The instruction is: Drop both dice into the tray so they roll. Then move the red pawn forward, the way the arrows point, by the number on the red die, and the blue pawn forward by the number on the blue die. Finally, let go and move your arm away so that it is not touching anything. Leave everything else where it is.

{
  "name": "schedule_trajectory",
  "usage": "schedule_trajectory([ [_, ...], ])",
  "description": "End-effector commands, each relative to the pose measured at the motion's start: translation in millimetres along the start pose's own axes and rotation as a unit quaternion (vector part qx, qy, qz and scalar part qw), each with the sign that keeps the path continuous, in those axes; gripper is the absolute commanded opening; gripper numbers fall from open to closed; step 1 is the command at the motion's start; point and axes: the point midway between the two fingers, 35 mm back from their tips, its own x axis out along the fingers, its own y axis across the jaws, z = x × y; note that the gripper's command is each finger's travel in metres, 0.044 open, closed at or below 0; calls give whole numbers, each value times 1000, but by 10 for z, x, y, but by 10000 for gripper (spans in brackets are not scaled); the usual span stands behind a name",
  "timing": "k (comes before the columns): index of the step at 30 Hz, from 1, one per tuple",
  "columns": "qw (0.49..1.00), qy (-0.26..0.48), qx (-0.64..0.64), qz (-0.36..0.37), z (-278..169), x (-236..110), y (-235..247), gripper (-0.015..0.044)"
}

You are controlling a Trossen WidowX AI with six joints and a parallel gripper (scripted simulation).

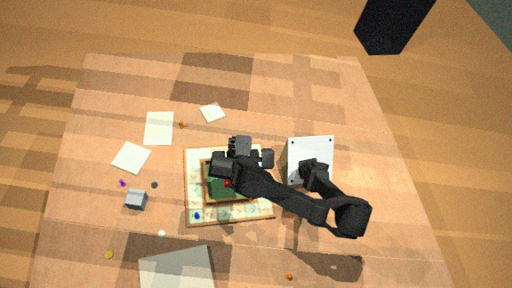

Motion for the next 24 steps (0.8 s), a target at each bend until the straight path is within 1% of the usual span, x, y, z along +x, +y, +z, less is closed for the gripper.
schedule_trajectory([
  [1,999,-29,10,15,8,-14,1,0],
  [4,999,-29,10,16,29,-92,117,0],
  [11,999,-29,10,17,108,-495,665,0],
  [13,999,-29,10,17,117,-566,752,0],
  [24,999,-29,8,27,112,-580,734,0],
])
